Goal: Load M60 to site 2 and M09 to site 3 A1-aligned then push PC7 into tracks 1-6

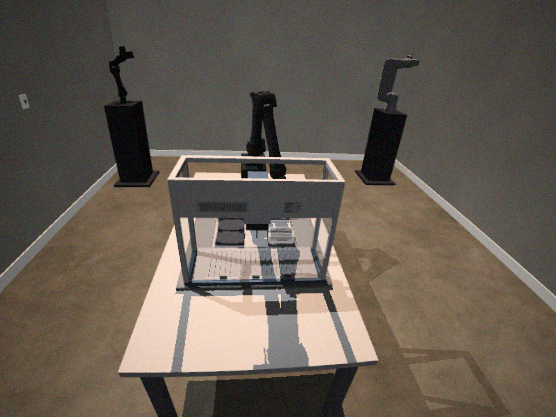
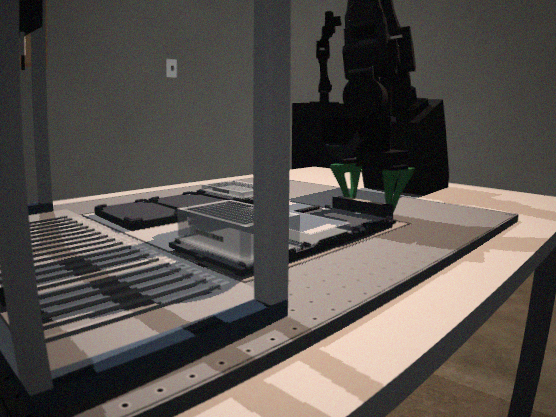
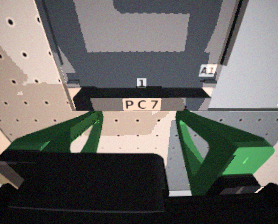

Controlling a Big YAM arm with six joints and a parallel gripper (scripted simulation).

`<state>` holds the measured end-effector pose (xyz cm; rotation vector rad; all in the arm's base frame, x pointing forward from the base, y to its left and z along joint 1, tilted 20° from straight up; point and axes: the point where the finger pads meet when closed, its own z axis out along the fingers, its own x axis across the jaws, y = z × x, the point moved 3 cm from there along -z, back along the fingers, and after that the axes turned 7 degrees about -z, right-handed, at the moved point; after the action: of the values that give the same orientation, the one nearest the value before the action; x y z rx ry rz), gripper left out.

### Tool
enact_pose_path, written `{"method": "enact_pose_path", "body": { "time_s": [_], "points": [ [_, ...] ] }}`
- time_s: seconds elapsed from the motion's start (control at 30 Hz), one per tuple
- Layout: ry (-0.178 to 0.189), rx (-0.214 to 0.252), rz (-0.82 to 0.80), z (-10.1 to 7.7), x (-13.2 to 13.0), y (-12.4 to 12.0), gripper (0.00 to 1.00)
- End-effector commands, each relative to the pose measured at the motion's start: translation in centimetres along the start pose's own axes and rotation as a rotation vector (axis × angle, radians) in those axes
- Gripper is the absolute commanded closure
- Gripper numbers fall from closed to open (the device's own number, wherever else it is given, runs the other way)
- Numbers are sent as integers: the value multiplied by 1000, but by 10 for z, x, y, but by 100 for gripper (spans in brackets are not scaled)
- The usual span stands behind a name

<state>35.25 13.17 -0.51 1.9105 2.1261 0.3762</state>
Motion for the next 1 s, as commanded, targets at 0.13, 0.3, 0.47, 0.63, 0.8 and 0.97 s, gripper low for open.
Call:
{"method": "enact_pose_path", "body": {
  "time_s": [0.13, 0.3, 0.47, 0.63, 0.8, 0.97],
  "points": [
    [-3, 9, -2, 3, -4, 8, 20],
    [-2, 4, -1, 2, -3, 12, 20],
    [-2, 2, -1, 2, -3, 15, 20],
    [-2, -2, -1, 2, -4, 17, 20],
    [-2, -3, -1, 2, -4, 19, 20],
    [-2, -6, 0, 2, -4, 22, 20]
  ]
}}
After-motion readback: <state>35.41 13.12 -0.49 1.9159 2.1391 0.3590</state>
